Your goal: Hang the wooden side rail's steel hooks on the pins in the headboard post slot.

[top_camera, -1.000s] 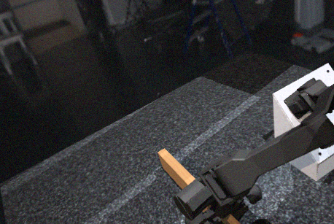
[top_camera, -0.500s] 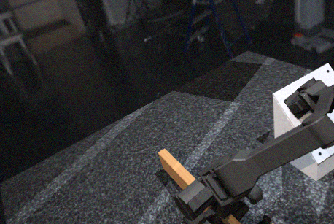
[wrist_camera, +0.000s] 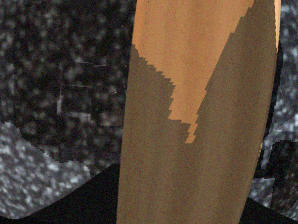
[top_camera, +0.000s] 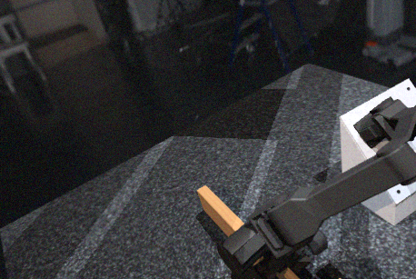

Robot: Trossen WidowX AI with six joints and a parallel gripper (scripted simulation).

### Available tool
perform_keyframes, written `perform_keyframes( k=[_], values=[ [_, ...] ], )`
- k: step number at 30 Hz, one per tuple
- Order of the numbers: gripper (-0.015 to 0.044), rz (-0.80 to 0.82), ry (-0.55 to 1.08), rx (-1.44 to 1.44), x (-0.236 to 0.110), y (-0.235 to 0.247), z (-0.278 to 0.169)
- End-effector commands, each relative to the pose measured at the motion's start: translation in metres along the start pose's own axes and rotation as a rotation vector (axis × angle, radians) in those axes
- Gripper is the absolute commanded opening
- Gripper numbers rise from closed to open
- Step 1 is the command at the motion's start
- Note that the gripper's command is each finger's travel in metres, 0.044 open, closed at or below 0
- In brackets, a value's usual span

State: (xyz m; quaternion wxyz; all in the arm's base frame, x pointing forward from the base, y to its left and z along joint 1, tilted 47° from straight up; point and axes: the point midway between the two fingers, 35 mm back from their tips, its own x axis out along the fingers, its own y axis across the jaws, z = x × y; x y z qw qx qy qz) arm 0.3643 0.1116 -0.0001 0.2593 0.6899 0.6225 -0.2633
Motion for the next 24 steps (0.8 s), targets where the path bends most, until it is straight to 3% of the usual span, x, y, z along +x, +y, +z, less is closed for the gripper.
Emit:
perform_keyframes(
  k=[1,24],
  values=[
    [0.0,0.011,0.002,0.002,-0.003,0.0037,-0.0013],
    [0.0,0.01,0.002,0.002,-0.0036,0.001,-0.0037]
  ],
)
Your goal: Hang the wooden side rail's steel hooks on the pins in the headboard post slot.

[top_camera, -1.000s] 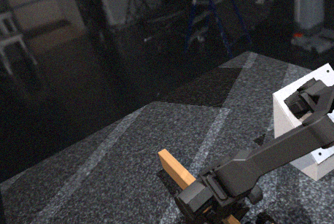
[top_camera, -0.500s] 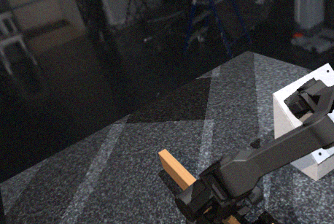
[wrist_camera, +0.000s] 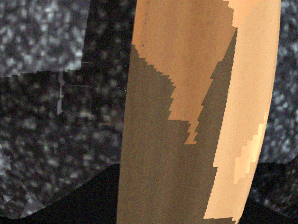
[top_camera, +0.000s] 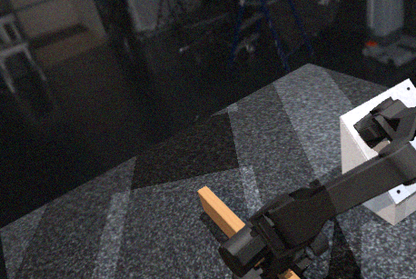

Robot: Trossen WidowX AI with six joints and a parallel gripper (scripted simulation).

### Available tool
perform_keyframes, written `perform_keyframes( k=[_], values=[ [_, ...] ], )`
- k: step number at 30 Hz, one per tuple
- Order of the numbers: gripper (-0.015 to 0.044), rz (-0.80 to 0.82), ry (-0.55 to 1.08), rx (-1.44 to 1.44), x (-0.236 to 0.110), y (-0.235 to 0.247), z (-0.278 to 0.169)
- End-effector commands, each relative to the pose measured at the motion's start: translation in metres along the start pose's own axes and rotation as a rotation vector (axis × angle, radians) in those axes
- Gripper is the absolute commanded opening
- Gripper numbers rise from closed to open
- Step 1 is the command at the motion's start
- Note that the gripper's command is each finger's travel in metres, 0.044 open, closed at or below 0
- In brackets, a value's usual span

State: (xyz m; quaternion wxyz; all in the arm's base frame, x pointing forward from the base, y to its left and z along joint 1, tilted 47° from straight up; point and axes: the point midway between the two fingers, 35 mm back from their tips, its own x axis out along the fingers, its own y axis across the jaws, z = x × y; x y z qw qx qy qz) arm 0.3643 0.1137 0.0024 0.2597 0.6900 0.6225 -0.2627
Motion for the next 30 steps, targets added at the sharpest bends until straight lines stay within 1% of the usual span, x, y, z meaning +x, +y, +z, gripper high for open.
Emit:
perform_keyframes(
  k=[1,30],
  values=[
    [0.0,0.01,0.002,0.003,-0.0032,0.0012,-0.0006],
    [0.0,0.01,0.002,0.003,-0.0034,0.0016,-0.0039]
  ],
)
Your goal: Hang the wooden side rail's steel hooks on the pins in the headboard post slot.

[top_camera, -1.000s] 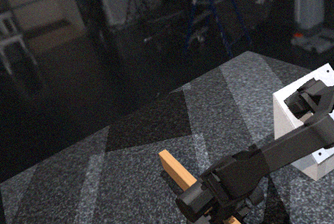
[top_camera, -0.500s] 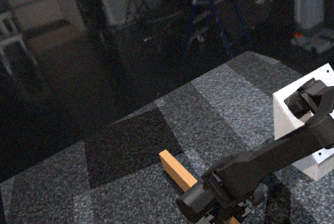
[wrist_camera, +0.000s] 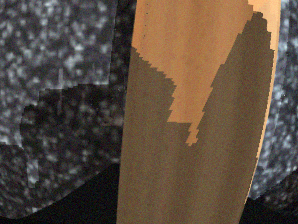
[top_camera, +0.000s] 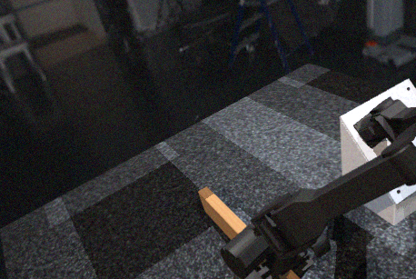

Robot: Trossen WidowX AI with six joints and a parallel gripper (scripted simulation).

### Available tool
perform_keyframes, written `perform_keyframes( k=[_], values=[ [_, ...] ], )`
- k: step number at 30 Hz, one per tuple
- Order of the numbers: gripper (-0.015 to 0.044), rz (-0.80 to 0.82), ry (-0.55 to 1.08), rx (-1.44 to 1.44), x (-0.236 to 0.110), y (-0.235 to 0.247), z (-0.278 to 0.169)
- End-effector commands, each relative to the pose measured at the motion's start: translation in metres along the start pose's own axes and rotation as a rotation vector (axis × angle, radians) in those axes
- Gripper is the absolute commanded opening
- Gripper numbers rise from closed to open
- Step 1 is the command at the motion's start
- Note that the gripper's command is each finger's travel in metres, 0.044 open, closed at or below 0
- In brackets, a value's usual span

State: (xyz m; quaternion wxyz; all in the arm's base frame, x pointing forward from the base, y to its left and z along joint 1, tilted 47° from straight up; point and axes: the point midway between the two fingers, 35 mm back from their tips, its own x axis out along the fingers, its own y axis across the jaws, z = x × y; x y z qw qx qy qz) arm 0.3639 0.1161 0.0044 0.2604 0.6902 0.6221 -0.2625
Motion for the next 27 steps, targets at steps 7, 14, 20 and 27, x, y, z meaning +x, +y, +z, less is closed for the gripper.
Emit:
perform_keyframes(
  k=[7,14,20,27],
  values=[
    [0.0,0.009,0.003,0.004,-0.0034,0.0029,-0.0016],
    [0.0,0.009,0.003,0.004,-0.0027,0.0037,-0.0024],
    [0.0,0.009,0.003,0.004,-0.0028,0.0035,-0.003],
    [0.0,0.009,0.003,0.004,-0.0036,0.0026,-0.0038]
  ],
)
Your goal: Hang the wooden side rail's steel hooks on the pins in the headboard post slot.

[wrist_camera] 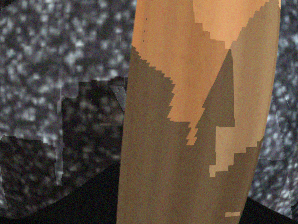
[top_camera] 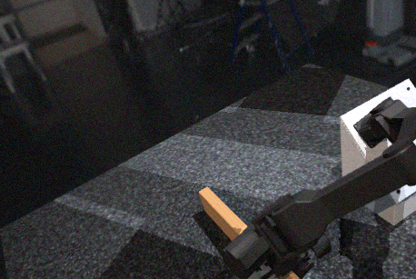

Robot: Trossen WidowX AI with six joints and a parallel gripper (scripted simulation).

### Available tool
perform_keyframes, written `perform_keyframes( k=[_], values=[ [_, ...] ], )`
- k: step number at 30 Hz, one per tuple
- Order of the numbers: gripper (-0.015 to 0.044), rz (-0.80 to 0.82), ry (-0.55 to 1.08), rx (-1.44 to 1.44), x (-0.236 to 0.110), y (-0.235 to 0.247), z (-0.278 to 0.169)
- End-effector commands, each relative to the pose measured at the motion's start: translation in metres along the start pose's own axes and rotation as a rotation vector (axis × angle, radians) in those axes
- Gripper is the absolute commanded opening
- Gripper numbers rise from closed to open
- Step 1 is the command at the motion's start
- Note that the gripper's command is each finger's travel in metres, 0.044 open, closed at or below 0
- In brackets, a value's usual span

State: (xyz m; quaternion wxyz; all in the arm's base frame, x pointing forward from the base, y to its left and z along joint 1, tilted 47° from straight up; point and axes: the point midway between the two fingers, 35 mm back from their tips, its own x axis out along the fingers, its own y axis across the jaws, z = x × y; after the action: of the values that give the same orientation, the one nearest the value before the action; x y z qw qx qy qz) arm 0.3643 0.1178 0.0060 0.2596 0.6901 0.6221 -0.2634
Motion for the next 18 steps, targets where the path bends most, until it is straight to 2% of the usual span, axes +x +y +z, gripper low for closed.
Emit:
perform_keyframes(
  k=[1,18],
  values=[
    [0.0,0.01,0.003,0.002,-0.0038,0.0023,-0.0017],
    [0.0,0.01,0.003,0.002,-0.0035,0.0037,-0.0037]
  ],
)
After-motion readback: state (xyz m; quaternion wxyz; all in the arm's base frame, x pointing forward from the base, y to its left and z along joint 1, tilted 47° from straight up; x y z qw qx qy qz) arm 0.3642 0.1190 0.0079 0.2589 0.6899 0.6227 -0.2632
